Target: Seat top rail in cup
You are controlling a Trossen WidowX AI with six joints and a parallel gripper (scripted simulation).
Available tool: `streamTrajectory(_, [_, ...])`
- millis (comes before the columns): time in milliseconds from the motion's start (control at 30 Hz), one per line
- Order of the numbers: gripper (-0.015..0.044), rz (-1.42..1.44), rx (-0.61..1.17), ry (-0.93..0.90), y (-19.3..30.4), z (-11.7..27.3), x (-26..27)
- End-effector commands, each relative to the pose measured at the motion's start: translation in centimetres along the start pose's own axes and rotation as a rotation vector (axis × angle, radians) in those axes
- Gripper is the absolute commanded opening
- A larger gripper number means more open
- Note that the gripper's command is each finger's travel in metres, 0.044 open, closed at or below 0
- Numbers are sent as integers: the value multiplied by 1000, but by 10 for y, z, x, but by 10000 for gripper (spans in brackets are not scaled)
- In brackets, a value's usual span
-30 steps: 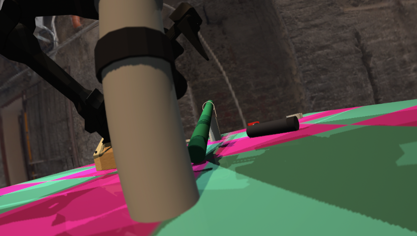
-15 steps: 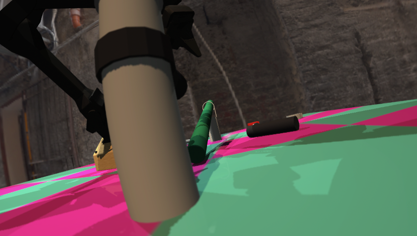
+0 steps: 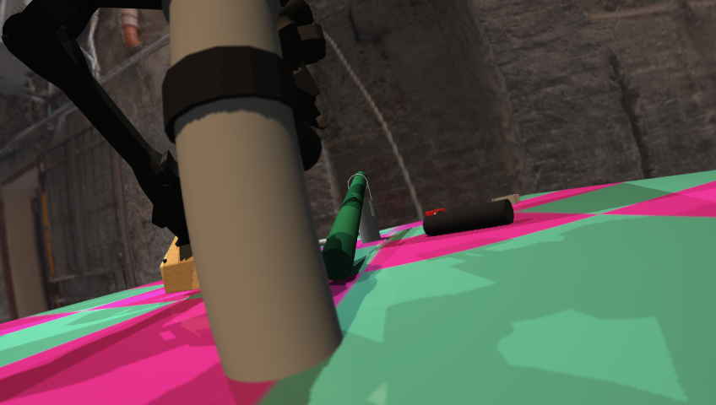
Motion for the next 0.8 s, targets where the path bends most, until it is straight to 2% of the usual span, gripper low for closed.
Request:
streamTrajectory(0, [440,-381,-35,79,-5,21,30])
streamTrajectory(467, [440,-425,-21,78,-5,18,30])
streamTrajectory(567, [440,-587,35,81,-7,8,32])
streamTrajectory(767, [440,-1125,222,149,-10,-27,40])
Point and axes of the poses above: the point midway between the two fingers, 35 mm back from their tips, its own z axis back along the fingers, its own x axis across the jaws, y = z × x, the point moved 5 cm from there along z, back along the fingers, and after that the axes turned 6 degrees about -z, right-handed, at the moved point
